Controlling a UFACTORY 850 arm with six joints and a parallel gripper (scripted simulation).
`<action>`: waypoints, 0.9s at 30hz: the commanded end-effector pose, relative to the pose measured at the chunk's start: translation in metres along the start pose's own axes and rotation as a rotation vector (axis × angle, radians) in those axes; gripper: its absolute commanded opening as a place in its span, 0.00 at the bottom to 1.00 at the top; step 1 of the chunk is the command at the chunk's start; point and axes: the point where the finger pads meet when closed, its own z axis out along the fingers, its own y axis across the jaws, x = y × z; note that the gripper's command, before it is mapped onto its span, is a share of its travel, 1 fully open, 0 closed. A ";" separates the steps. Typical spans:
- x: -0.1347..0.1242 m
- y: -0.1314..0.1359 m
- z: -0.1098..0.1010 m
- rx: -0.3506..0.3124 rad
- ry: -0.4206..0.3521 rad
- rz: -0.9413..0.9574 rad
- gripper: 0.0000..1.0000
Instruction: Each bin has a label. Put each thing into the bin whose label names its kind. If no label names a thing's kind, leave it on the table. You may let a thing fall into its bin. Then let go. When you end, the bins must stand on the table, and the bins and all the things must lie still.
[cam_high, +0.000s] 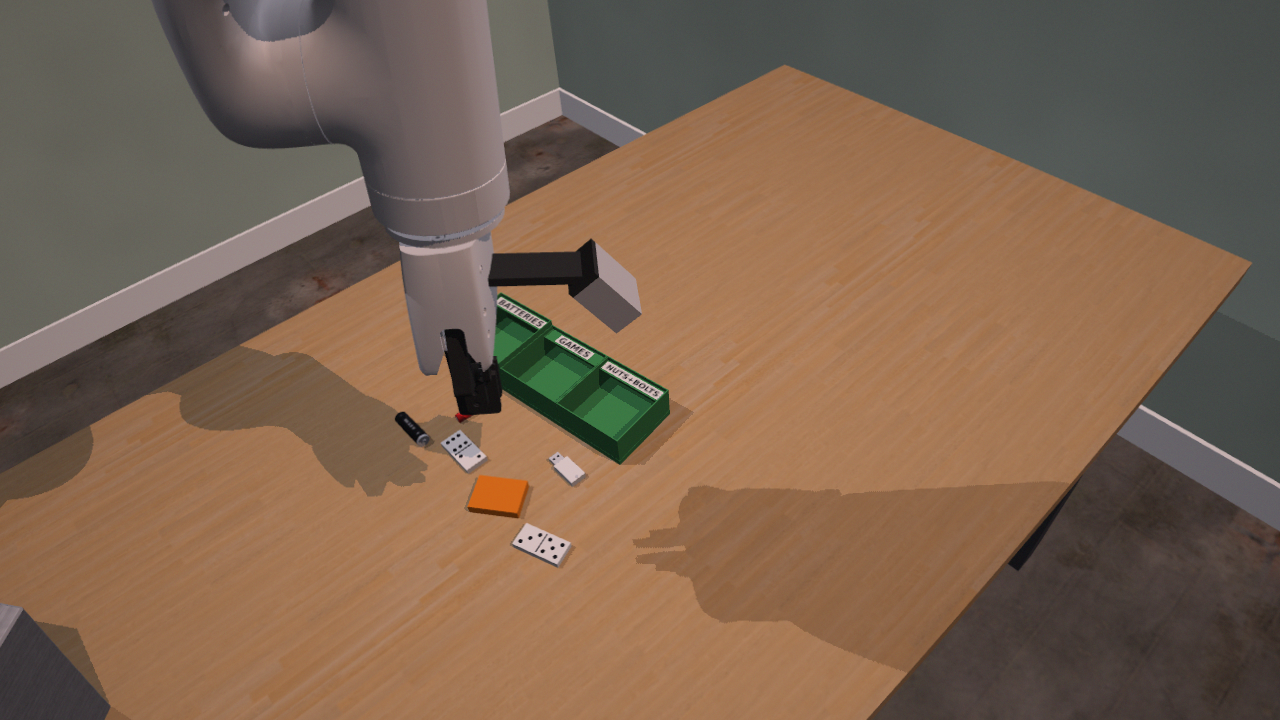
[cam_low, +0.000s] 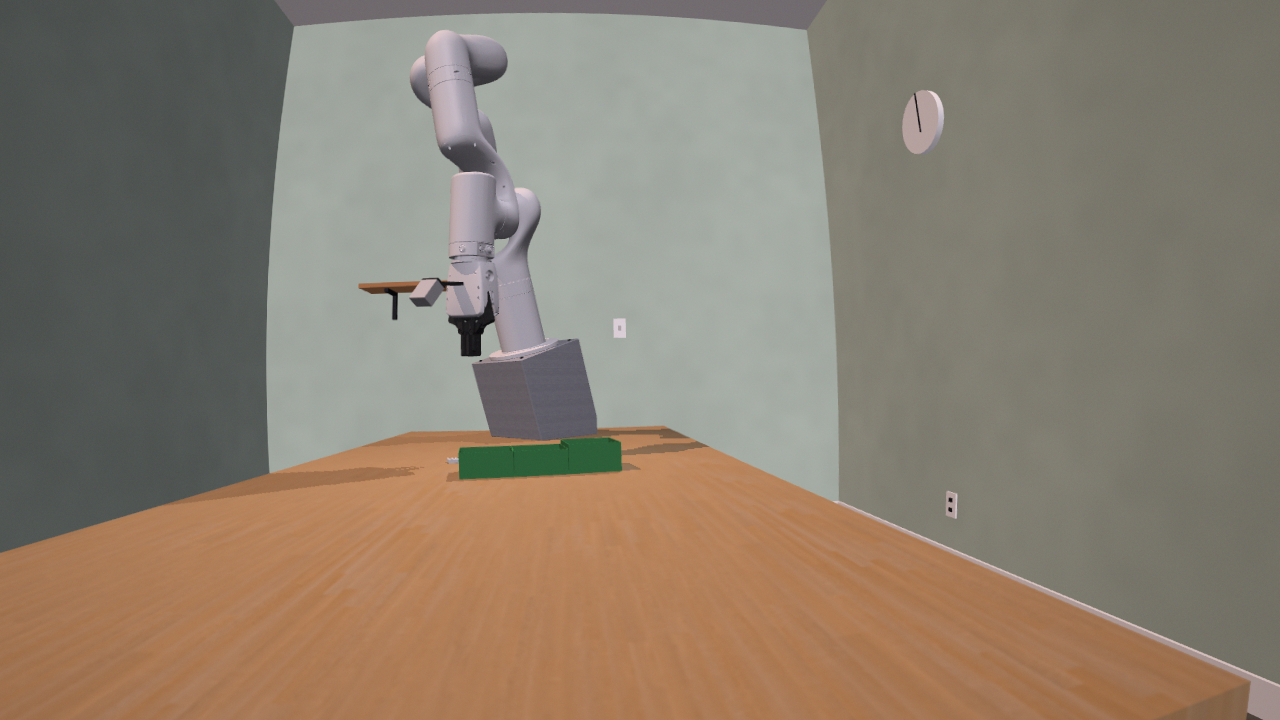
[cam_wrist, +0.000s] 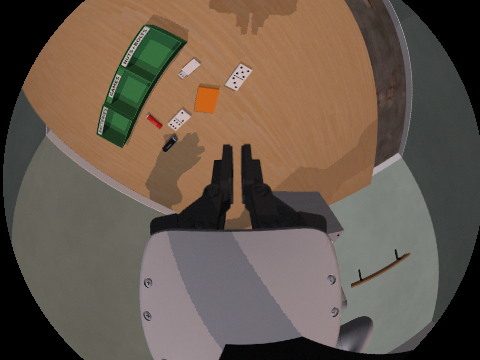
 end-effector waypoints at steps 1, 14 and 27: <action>-0.001 -0.014 -0.002 0.014 0.019 -0.155 0.07; -0.014 -0.064 -0.010 0.047 0.084 -0.606 0.07; 0.002 -0.075 0.006 0.042 0.090 -0.773 0.07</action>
